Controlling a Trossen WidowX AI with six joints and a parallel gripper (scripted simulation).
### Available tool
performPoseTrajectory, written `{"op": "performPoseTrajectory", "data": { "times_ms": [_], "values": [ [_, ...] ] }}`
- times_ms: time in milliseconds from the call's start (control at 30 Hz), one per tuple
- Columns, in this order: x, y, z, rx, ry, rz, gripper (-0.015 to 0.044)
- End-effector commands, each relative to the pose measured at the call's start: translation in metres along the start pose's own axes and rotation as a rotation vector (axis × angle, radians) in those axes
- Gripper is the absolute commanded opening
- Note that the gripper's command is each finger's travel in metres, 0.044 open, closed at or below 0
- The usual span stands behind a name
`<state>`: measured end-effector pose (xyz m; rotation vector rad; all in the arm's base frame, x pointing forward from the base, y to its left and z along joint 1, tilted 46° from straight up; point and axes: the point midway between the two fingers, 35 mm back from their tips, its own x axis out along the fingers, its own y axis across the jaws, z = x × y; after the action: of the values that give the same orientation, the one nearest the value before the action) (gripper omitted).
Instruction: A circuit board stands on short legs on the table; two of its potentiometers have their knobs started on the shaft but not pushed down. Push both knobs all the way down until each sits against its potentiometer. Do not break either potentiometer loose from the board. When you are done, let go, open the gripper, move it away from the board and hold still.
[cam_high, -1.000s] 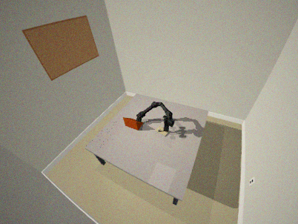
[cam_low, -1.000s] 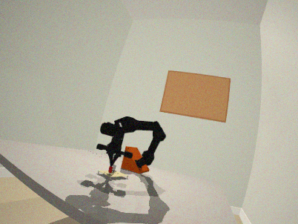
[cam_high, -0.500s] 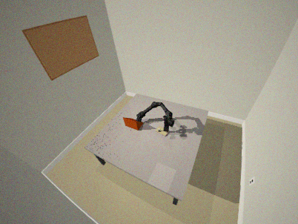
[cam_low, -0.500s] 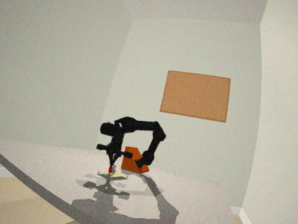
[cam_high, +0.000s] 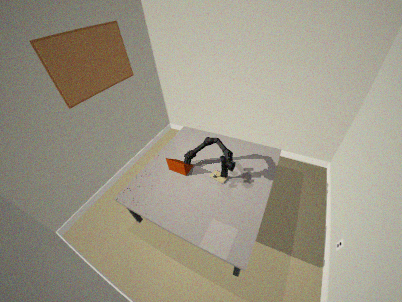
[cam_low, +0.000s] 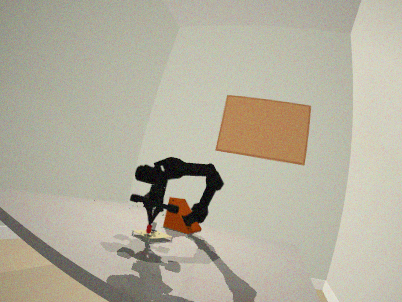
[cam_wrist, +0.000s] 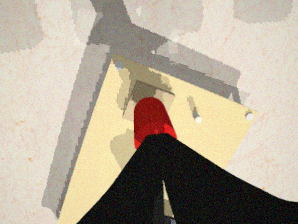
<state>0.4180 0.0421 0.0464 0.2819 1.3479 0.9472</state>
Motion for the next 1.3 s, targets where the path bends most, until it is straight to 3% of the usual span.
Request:
{"op": "performPoseTrajectory", "data": {
  "times_ms": [0,500,800,1067,1267],
  "values": [
    [0.005,0.002,0.002,-0.016,0.013,0.006,0.0000],
    [-0.019,0.002,0.002,-0.016,0.013,0.005,0.0000],
    [-0.014,0.003,0.001,-0.014,0.013,0.007,0.0236],
    [-0.042,0.011,-0.076,-0.007,0.018,-0.008,0.0440],
    [-0.047,0.028,-0.144,0.001,0.019,-0.013,0.0440]
  ]
}}
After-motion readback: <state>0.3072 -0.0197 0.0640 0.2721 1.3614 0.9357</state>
